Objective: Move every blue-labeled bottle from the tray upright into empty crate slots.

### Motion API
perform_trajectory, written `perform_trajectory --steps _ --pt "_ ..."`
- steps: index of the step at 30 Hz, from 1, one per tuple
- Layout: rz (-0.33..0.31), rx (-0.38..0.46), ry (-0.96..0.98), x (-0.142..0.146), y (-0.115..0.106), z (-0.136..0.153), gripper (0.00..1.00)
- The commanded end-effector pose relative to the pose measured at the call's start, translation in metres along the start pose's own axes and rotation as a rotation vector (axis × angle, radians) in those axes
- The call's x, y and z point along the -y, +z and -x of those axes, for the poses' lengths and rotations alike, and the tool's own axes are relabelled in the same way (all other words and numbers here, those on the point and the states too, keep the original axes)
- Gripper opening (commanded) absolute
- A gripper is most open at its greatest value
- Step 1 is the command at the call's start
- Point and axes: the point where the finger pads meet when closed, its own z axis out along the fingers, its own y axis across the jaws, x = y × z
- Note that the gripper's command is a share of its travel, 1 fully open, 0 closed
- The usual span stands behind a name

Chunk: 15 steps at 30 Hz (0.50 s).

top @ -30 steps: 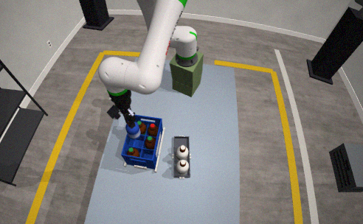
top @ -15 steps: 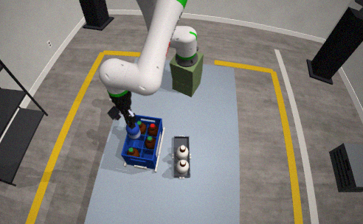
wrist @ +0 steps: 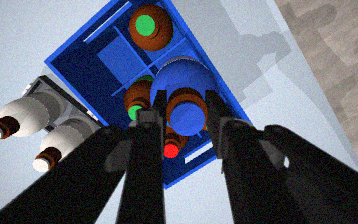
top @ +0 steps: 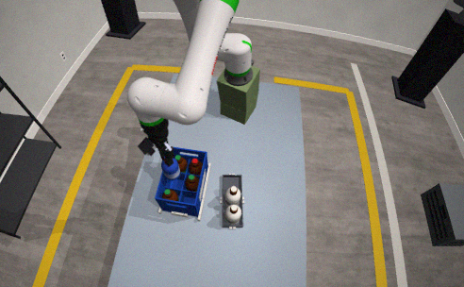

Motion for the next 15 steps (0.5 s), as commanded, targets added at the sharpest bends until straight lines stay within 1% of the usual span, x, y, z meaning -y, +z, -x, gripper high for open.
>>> perform_trajectory --steps 1,15 --pt "0.0 -0.002 0.0 0.0 0.002 -0.001 0.1" --pt "0.0 -0.002 0.0 0.0 0.014 -0.001 0.1"
